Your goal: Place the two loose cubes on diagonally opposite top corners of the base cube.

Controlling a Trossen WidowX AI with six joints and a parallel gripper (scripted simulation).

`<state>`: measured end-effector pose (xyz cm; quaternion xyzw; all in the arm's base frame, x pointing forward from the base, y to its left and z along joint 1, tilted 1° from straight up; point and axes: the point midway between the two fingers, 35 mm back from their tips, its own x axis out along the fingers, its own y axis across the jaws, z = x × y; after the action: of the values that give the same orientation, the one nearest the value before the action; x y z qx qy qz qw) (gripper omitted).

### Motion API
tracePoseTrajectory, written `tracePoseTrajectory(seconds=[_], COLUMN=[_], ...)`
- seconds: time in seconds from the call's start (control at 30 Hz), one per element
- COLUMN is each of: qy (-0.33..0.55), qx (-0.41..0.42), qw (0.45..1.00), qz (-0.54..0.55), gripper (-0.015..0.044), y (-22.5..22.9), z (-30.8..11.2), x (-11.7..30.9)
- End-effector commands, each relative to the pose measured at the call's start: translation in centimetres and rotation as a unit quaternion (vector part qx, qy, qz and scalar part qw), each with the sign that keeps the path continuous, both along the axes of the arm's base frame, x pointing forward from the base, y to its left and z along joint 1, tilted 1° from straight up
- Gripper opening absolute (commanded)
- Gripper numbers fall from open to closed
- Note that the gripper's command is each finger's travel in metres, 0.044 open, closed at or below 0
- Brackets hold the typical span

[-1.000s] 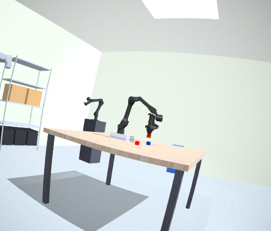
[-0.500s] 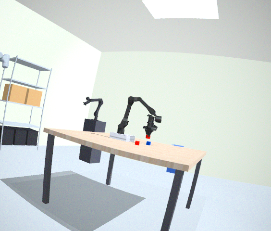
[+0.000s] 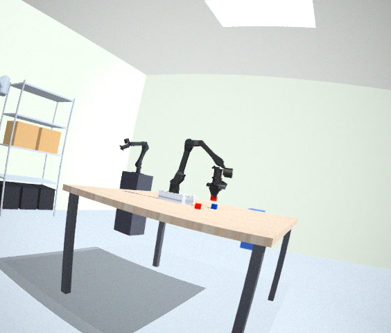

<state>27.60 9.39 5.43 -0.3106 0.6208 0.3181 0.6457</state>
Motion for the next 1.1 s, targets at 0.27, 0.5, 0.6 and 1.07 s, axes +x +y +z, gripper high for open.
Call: tracePoseTrajectory(seconds=[0.27,0.5,0.6,1.07], qy=[0.005,0.005,0.005,0.005], qx=[-0.003,-0.003,-0.003,-0.003], qw=[1.000,1.000,1.000,1.000], qz=[0.003,0.003,0.003,0.003], gripper=[0.0105,0.0105,0.0105,0.0131], y=[-0.09,-0.09,-0.08,-0.08], z=[-1.93,-1.93,-2.07,-2.07], x=[-0.19,-0.19,-0.19,-0.19])
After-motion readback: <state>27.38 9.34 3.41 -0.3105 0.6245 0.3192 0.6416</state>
